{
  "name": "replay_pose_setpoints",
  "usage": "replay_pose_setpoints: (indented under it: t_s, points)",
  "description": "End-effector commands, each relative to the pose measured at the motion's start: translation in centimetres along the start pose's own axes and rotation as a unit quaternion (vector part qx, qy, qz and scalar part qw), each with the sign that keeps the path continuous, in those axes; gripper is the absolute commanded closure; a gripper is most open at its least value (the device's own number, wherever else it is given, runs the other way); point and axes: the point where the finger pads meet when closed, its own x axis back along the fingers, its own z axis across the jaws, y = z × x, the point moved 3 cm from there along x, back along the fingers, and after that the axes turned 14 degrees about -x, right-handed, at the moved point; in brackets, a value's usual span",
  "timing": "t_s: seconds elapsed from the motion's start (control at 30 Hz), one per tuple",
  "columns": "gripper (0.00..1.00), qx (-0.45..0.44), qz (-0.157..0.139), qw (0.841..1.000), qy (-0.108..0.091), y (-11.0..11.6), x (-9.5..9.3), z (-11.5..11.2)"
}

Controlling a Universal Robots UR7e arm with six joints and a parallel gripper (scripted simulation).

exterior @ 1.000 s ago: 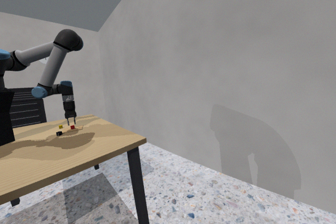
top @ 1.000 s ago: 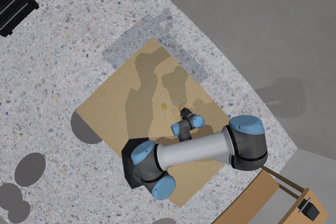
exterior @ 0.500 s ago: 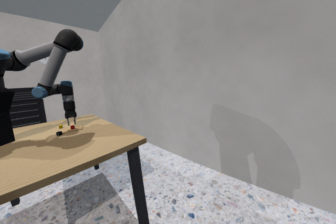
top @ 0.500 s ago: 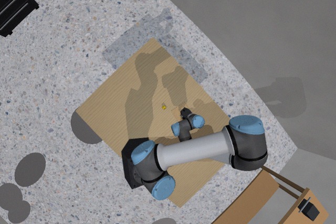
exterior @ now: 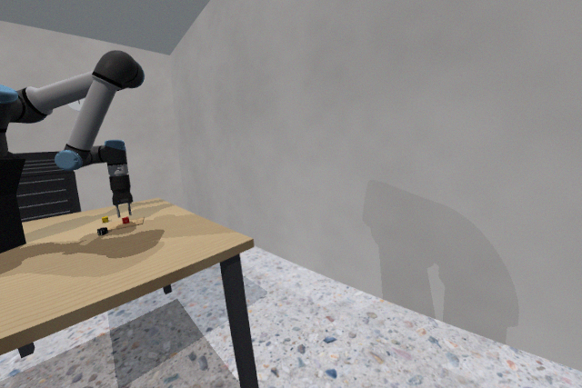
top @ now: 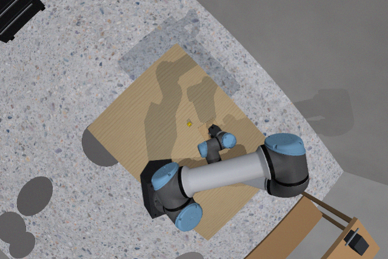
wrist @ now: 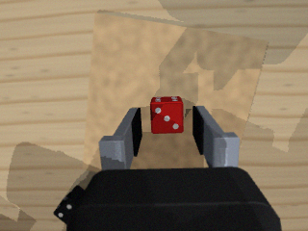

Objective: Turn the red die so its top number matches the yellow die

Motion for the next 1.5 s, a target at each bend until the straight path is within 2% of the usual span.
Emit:
replay_pose_setpoints:
  t_s: [0.0,0.67,1.07,1.47]
  points:
    - [0.21,0.0,0.0,1.0,0.001,0.1,0.0,0.1]
    - [0.21,0.0,0.0,1.0,0.001,0.1,0.1,0.1]
    - [0.21,0.0,0.0,1.0,0.001,0.1,3.6,0.1]
    - [0.21,0.0,0.0,1.0,0.001,0.1,4.5,0.1]
